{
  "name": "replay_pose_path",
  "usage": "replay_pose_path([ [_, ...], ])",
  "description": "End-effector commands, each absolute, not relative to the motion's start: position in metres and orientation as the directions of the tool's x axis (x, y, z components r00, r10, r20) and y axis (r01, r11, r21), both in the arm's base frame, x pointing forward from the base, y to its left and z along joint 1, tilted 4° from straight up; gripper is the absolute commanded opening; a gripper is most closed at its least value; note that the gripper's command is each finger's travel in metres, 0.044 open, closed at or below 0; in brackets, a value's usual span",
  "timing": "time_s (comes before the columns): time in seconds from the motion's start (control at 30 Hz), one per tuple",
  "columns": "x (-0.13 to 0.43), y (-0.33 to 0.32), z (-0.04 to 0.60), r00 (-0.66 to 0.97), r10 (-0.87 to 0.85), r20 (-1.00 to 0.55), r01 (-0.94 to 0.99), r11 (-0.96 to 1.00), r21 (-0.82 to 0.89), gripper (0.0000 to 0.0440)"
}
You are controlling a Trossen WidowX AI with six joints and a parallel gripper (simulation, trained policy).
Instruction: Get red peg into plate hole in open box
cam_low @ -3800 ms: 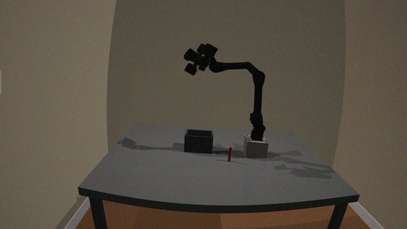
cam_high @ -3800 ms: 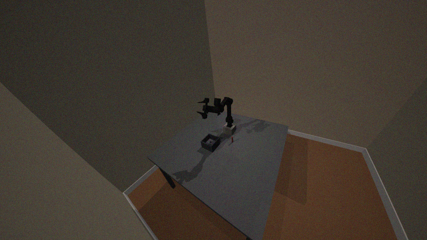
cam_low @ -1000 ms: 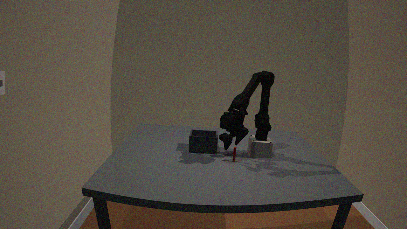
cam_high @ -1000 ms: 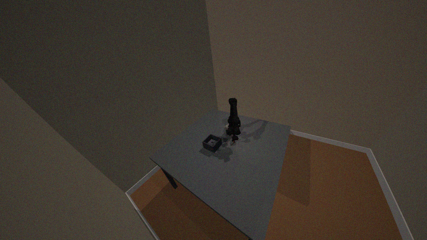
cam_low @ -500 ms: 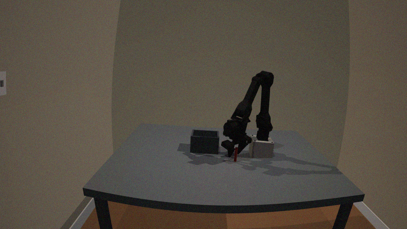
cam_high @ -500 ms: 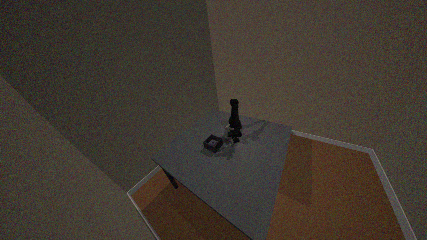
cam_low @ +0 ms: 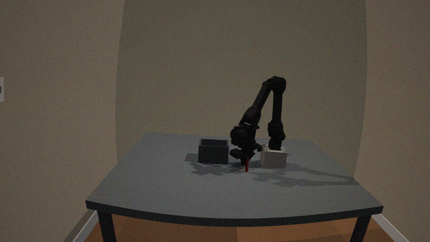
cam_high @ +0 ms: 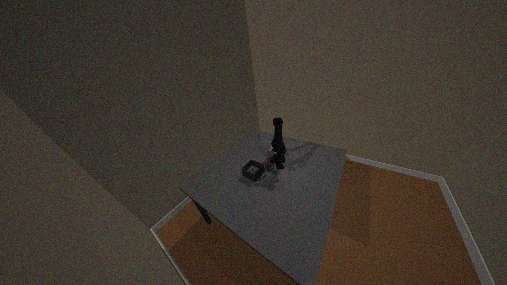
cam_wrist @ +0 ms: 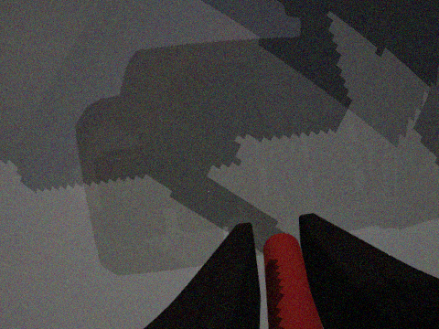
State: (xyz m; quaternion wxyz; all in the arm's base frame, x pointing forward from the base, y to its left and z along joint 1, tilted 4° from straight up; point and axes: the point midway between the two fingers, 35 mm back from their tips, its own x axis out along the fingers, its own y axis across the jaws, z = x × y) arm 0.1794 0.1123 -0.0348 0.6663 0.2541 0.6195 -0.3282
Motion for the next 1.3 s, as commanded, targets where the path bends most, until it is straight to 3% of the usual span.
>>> replay_pose_path([
  [0.0, 0.189, 0.111, -0.025, 0.052, -0.131, -0.99, 0.741, 0.67, -0.049, 0.0],
  [0.73, 0.255, 0.076, 0.061, 0.179, -0.233, -0.956, 0.71, 0.703, -0.038, 0.0],
  [1.27, 0.293, 0.014, 0.088, 0.161, -0.261, -0.952, 0.79, 0.612, -0.034, 0.0],
])
